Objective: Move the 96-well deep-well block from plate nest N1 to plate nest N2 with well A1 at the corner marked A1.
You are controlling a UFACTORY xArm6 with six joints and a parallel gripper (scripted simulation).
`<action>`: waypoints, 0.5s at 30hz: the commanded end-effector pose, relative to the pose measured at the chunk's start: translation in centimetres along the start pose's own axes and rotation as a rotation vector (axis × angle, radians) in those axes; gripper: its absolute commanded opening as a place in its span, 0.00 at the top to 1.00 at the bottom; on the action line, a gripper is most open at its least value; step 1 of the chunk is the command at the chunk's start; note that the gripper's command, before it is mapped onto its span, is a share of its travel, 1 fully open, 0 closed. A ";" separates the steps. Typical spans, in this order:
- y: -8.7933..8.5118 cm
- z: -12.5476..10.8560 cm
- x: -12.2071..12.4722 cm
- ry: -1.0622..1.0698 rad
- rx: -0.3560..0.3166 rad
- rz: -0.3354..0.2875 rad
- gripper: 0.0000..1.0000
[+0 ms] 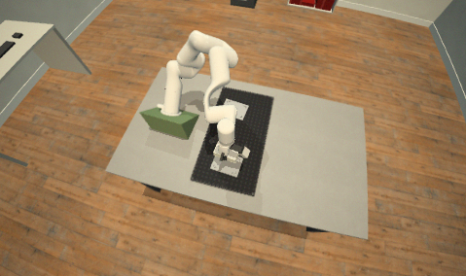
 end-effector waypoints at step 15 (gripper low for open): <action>-0.2 -0.6 -5.4 -0.001 0.004 -0.004 1.00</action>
Point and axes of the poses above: the point where the finger pads meet when closed, its own y axis out along the fingers, its own x axis across the jaws, z = x × y, the point moved 3 cm from there along -y, back along the fingers, and after that the axes turned 7 degrees about -y, right-handed, at the moved point
